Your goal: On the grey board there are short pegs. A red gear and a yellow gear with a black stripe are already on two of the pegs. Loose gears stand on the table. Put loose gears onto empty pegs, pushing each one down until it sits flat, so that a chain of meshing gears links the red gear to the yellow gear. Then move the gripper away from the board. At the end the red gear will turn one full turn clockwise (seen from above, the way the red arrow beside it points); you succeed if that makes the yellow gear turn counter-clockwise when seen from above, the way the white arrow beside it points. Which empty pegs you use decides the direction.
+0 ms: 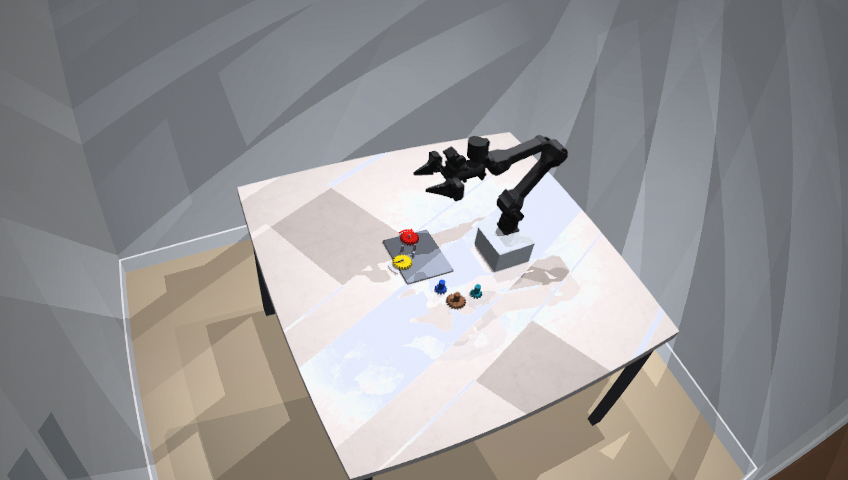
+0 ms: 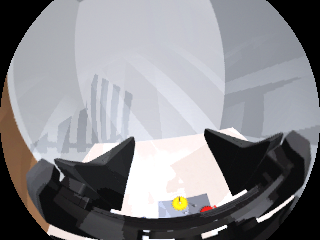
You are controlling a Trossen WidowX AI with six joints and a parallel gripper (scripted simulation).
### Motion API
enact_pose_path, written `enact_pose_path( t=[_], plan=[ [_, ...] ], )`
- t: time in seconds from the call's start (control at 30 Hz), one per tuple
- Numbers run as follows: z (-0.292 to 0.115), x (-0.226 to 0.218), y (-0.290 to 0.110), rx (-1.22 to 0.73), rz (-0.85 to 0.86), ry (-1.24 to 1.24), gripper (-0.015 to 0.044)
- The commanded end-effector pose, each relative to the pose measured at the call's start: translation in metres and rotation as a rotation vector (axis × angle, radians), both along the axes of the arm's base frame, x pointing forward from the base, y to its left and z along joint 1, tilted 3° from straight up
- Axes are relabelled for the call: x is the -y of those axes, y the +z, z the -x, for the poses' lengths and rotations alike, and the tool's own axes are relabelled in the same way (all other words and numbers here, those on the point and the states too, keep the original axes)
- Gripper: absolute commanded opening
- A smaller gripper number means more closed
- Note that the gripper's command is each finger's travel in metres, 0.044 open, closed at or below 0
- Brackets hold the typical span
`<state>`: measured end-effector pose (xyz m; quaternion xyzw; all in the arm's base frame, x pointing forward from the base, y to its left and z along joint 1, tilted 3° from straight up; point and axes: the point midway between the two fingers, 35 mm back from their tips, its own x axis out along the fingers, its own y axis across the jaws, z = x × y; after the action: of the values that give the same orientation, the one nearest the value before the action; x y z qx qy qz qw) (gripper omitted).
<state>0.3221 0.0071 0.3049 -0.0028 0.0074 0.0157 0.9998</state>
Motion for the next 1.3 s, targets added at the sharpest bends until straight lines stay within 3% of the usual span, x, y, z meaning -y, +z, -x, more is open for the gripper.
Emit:
enact_pose_path(
  t=[0.0,0.13,0.37,0.57,0.77,1.27],
  plan=[
    [-0.001,0.000,-0.001,-0.006,0.002,0.001,0.0426],
    [-0.016,-0.012,-0.028,-0.144,0.046,0.038,0.0440],
    [-0.038,-0.056,-0.130,-0.627,0.225,0.193,0.0440],
    [-0.023,-0.088,-0.210,-1.029,0.404,0.343,0.0440],
    [0.008,-0.107,-0.266,-1.371,0.584,0.498,0.0440],
    [0.014,-0.114,-0.286,-1.407,0.603,0.516,0.0440]
  ],
)
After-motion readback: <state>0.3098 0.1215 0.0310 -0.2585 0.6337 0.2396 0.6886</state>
